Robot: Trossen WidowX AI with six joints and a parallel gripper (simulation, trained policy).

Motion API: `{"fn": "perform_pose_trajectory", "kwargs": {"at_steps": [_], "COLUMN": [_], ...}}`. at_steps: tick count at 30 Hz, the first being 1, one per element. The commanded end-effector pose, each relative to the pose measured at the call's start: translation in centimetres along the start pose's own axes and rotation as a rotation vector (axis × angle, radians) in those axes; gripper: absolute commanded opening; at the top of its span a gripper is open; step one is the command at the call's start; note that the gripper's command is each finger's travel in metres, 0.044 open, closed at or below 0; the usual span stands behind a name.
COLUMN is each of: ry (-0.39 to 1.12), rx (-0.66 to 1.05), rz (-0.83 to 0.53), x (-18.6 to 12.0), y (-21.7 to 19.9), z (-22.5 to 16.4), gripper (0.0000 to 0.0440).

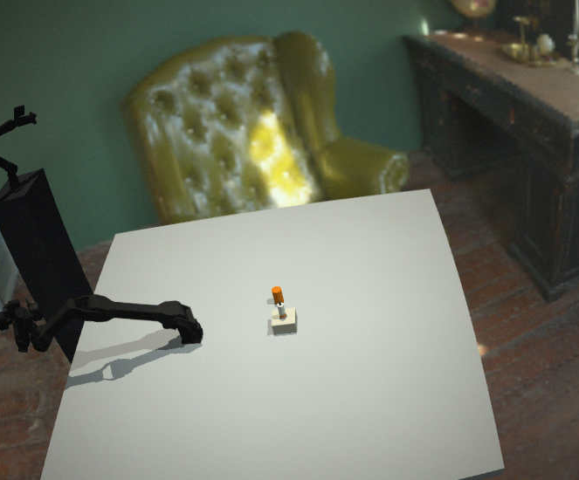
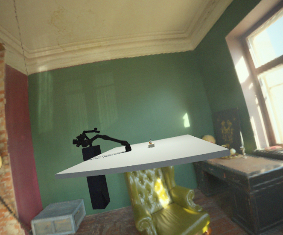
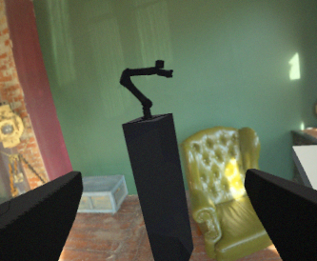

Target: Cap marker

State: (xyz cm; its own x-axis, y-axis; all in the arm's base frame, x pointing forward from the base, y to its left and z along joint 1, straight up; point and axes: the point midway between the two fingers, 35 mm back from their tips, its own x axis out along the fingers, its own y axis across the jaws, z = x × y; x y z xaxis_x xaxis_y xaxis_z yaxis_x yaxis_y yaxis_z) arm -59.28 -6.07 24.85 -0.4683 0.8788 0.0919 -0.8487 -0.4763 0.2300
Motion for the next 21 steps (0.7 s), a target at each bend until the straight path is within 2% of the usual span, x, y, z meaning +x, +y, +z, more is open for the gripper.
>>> {"fn": "perform_pose_trajectory", "kwargs": {"at_steps": [1,7,9,21], "ry": [0.0,0.0,0.001,0.007], "rx": [-0.003,-0.026,-0.034,-0.096], "rz": [0.011,0.082,0.106,0.267], "x": [-0.3,-2.4,-3.1,-8.3], "y": [0.2,1.6,2.1,4.6], "z": [0.2,1.1,1.4,4.2], "gripper": [0.0374,0.022,0.0185,0.0213]}}
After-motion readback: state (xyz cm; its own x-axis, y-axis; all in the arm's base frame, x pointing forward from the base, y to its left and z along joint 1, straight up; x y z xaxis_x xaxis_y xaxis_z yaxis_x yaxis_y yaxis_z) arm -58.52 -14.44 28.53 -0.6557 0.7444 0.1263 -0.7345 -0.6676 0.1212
